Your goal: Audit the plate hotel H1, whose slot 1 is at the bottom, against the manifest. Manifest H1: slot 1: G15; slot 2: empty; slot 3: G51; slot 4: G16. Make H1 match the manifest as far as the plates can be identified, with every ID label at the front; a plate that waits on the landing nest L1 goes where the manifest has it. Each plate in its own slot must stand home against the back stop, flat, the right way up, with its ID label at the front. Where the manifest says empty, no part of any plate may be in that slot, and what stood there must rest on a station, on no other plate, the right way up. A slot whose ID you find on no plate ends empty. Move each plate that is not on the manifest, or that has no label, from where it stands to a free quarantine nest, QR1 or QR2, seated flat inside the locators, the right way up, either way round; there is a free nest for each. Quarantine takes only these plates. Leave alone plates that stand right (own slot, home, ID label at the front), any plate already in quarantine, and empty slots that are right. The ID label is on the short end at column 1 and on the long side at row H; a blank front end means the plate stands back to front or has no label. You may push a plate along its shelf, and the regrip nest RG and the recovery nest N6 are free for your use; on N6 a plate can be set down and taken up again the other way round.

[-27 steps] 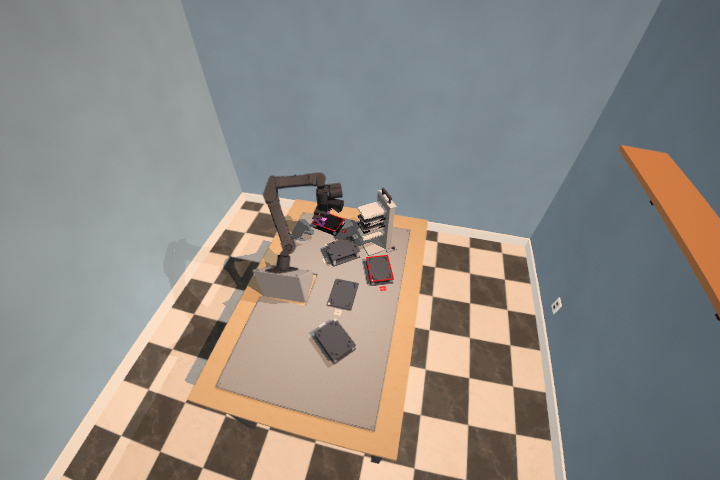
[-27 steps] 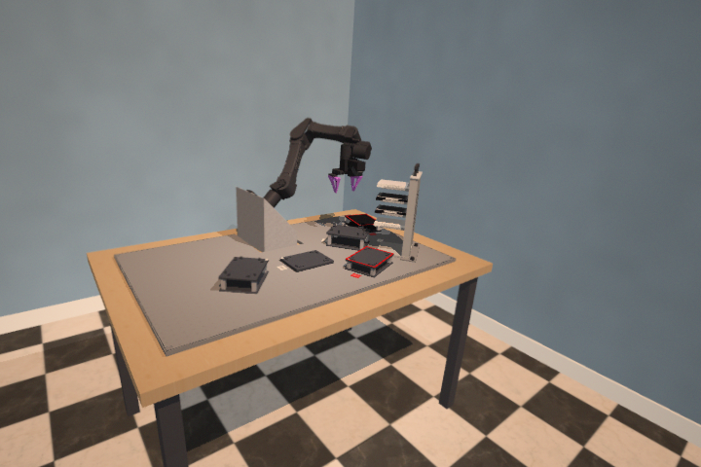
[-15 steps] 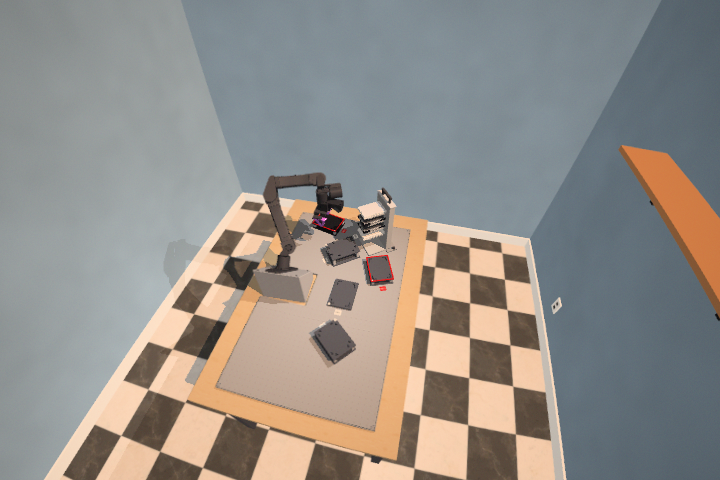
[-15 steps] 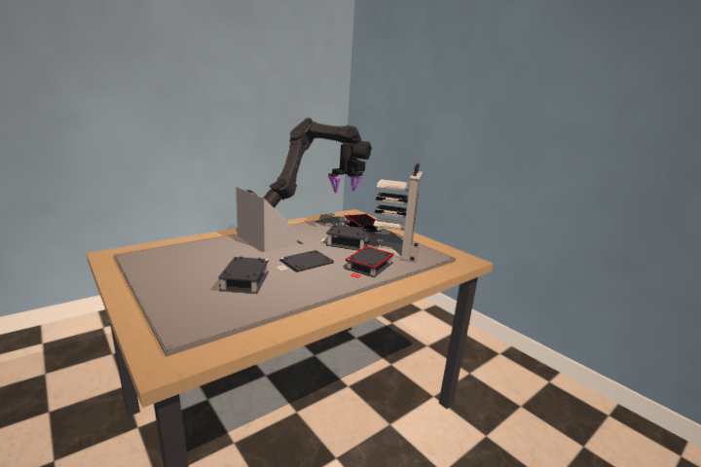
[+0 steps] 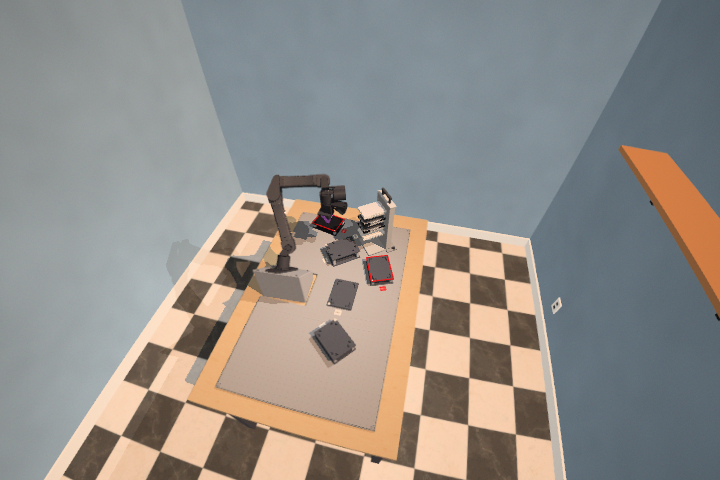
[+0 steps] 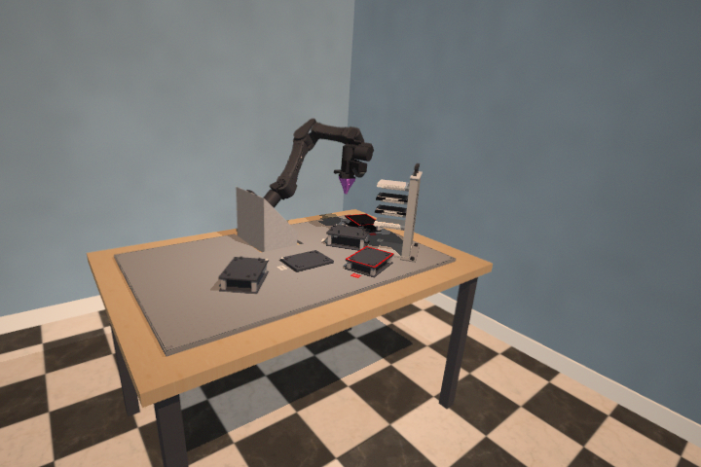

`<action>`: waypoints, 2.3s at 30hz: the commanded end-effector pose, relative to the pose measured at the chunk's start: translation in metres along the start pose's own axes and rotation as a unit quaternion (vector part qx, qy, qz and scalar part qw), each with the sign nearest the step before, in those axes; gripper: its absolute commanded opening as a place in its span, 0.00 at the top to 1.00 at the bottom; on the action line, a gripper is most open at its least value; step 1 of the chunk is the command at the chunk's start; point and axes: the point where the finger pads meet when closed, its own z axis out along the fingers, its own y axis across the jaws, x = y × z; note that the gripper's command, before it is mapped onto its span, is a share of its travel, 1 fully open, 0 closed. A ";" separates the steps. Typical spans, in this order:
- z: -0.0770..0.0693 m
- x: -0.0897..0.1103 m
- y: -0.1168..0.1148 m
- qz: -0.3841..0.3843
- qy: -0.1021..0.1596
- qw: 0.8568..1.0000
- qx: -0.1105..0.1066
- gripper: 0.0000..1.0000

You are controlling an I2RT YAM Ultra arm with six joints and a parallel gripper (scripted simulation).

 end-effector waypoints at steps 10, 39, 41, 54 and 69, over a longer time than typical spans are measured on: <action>-0.005 -0.041 -0.012 -0.018 -0.021 1.000 0.013 1.00; -0.007 -0.112 -0.071 -0.021 -0.024 0.999 0.030 1.00; -0.007 -0.112 -0.071 -0.021 -0.024 0.999 0.030 1.00; -0.010 -0.139 -0.106 -0.022 -0.022 0.999 0.033 1.00; -0.013 -0.159 -0.145 -0.024 -0.018 0.999 0.031 1.00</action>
